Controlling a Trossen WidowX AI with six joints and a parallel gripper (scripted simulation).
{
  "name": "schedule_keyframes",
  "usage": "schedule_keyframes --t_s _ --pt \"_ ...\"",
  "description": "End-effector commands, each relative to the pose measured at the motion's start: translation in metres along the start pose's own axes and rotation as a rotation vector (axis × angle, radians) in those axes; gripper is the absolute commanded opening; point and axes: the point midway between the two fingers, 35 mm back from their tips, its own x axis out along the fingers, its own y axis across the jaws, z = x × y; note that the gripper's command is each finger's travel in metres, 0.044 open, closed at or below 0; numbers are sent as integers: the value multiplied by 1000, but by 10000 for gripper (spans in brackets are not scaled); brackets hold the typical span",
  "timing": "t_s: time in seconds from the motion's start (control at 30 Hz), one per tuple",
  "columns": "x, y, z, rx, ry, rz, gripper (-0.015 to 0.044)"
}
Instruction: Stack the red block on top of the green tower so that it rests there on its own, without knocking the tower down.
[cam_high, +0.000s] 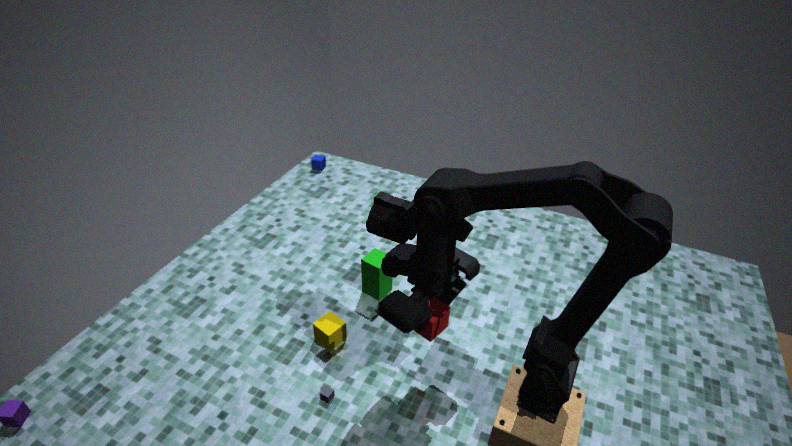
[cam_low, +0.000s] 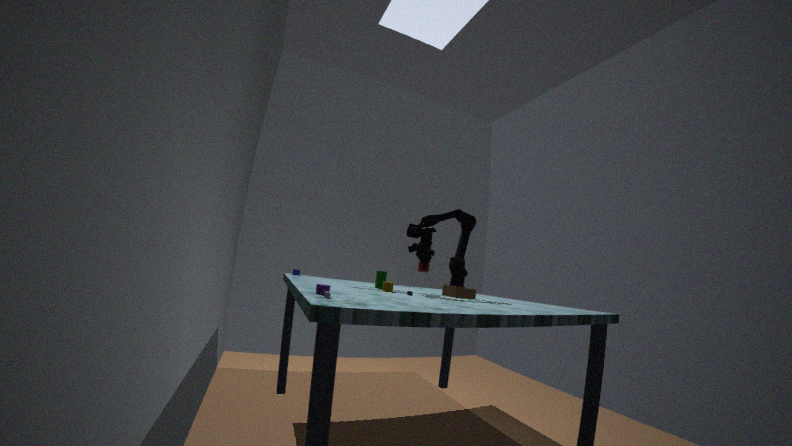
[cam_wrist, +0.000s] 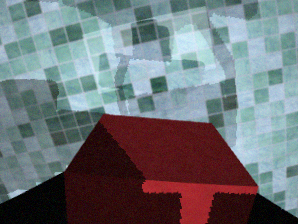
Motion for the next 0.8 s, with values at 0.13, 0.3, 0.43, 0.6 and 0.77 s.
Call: schedule_keyframes --t_s 0.13,0.3,0.43,0.6,0.77 --pt "-6 -1 10 2 0 3 0" --pt "-13 -4 31 2 -2 3 0" --pt "-16 -7 48 3 -4 2 0" --pt "-20 -13 69 5 -6 1 0" --pt "-22 -19 89 4 -8 1 0"
